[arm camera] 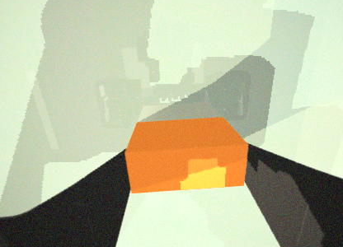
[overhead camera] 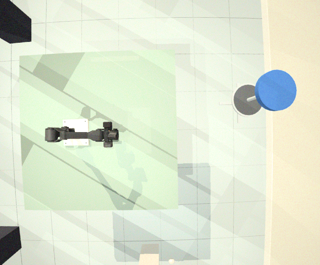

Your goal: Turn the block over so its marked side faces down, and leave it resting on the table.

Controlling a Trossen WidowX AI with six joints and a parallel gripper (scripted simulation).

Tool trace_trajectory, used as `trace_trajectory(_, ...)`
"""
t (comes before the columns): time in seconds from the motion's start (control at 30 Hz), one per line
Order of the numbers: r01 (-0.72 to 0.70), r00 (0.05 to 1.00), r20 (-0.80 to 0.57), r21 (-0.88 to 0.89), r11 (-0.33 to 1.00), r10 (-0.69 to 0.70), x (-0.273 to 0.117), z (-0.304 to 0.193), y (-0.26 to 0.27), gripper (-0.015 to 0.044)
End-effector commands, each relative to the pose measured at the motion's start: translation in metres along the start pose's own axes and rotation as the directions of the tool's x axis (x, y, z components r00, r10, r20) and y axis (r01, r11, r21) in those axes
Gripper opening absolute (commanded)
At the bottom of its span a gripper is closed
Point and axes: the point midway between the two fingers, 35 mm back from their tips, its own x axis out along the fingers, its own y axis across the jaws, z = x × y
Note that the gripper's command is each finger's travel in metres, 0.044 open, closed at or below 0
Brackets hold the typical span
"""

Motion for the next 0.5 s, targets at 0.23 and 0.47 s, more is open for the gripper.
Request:
trace_trajectory(0.23, 0.001, 1.000, 0.001, 0.000, 1.000, -0.001, -0.021, 0.001, 0.000, 0.0031)
trace_trajectory(0.47, 0.001, 1.000, 0.012, 0.000, 1.000, -0.001, -0.029, 0.001, 0.000, 0.0000)
